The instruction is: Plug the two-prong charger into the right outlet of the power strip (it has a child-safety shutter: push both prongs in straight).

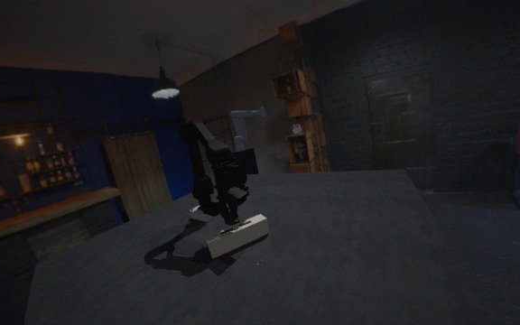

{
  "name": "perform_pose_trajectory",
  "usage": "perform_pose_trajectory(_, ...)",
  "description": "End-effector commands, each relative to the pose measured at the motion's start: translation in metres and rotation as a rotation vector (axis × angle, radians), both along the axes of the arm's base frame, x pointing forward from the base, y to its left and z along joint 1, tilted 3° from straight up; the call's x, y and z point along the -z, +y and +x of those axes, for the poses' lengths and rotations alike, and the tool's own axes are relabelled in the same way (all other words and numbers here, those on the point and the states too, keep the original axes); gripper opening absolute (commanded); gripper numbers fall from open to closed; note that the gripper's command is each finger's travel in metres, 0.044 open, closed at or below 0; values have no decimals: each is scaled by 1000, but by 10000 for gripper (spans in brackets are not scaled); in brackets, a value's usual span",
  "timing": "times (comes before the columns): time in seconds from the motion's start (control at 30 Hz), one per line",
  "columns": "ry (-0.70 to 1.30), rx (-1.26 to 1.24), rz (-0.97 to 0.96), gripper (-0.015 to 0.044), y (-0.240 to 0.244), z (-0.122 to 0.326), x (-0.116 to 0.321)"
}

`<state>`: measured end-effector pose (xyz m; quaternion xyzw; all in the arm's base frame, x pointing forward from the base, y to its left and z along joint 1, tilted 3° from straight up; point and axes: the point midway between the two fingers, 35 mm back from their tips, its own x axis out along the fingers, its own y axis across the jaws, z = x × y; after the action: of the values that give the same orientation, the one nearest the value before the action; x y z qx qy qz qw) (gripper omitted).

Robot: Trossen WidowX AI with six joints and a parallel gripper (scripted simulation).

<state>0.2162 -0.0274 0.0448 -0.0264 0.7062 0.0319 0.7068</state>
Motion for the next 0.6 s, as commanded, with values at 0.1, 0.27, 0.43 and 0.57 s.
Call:
perform_pose_trajectory(0.1, -7, 107, 10, 0, -9, -6, 2)
perform_pose_trajectory(0.27, -6, 179, 15, 0, -15, -11, 5)
perform_pose_trajectory(0.43, -4, 250, 20, 0, -22, -16, 7)
perform_pose_trajectory(0.57, -3, 308, 23, 0, -26, -20, 9)
